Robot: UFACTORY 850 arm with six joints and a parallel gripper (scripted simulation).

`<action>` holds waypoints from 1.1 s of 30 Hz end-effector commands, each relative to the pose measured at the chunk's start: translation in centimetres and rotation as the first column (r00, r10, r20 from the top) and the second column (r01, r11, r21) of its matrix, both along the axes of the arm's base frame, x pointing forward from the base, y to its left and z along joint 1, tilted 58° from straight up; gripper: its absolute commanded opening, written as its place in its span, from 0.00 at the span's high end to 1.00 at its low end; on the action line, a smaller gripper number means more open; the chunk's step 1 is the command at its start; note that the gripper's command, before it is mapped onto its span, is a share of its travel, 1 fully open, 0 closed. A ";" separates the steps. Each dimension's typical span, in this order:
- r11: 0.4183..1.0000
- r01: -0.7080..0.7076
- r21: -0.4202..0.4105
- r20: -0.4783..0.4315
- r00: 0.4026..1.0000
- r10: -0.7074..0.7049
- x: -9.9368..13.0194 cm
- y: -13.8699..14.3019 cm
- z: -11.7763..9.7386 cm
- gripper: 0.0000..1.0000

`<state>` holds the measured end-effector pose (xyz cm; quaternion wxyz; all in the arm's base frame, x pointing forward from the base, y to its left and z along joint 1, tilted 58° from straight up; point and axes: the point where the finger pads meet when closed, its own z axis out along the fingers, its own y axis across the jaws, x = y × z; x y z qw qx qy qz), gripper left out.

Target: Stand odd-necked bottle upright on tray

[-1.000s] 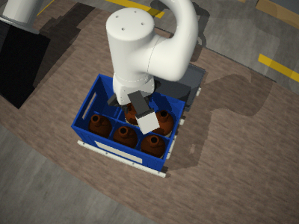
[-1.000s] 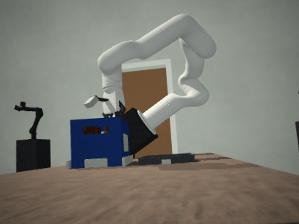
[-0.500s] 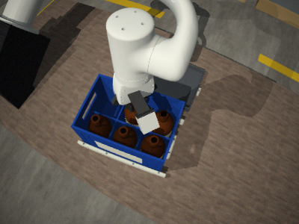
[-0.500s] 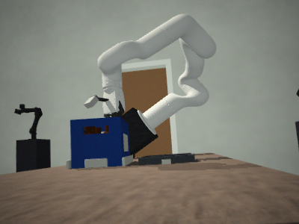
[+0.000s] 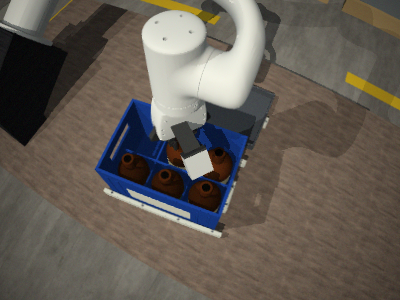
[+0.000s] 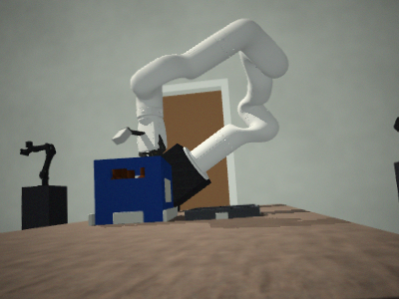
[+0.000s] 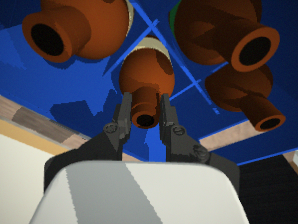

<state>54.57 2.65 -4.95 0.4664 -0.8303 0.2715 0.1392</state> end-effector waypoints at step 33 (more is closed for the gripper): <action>1.000 0.001 -0.001 0.001 1.000 -0.001 0.1 -0.1 0.0 0.35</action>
